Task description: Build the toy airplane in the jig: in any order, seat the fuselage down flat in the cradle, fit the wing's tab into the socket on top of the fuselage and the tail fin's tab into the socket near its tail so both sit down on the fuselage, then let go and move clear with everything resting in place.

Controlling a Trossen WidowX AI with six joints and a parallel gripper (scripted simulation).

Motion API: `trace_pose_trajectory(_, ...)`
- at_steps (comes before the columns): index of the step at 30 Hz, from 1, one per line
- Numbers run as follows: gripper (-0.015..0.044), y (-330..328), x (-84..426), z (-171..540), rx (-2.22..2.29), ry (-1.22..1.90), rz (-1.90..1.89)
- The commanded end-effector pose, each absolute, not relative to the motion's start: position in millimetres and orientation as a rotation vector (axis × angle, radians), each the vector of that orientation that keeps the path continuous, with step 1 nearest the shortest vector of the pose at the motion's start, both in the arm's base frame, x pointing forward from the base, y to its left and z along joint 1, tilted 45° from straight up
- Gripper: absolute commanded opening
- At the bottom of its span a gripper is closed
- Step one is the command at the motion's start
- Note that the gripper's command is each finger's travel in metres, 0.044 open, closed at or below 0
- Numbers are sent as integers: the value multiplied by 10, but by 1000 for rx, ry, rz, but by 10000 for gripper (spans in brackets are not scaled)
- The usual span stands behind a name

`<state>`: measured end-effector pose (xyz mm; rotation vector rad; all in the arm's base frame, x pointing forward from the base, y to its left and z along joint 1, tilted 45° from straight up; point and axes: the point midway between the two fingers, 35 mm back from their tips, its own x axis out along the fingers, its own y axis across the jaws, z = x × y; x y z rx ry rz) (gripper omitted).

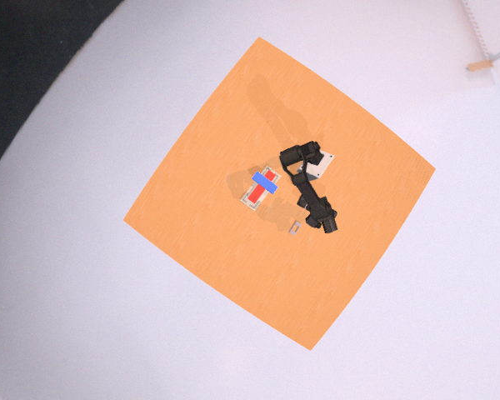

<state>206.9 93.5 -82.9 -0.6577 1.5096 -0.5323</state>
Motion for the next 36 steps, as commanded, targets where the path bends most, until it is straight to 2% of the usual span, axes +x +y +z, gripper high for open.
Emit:
trace_pose_trajectory(1, 0, 1013, 2052, -746, -654, 1515, -537)
trace_pose_trajectory(16, 0, 1243, 1974, -434, -660, 1528, -555)
trace_pose_trajectory(36, 0, 1028, 2322, -245, -590, 1536, -544)
